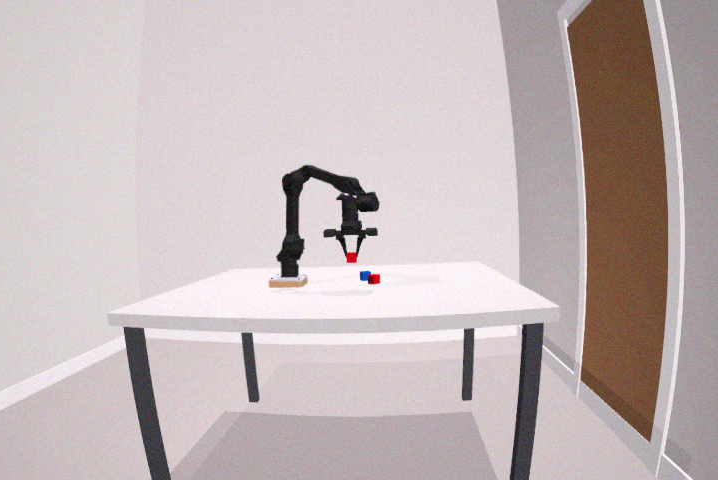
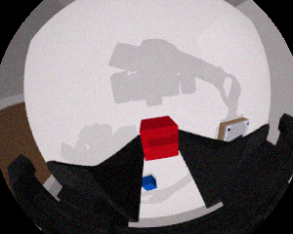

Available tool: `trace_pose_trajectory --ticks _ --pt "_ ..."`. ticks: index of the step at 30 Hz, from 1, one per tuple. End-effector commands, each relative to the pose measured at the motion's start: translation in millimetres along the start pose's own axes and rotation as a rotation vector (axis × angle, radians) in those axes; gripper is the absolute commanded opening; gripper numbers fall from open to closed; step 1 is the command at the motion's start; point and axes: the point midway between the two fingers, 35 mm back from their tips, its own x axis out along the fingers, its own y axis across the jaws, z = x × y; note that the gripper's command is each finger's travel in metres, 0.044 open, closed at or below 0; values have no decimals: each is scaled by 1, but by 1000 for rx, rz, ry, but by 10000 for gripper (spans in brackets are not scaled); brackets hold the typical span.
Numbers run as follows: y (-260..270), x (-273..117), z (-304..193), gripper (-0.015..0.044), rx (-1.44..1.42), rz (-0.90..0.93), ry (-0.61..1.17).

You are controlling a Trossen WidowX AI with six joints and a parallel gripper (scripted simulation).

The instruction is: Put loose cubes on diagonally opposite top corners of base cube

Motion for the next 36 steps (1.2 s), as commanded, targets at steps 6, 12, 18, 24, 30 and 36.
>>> trace_pose_trajectory --ticks 6,12,18,24,30,36 --pt "0 -11 -1 105 5 5 1" --pt "-1 -14 -2 105 -2 4 3" --pt "7 -11 -17 105 -222 5 3" --pt "14 -7 -35 105 -469 7 2" --pt "21 -3 -53 105 -717 8 1" --pt "26 0 -71 105 -965 10 0"
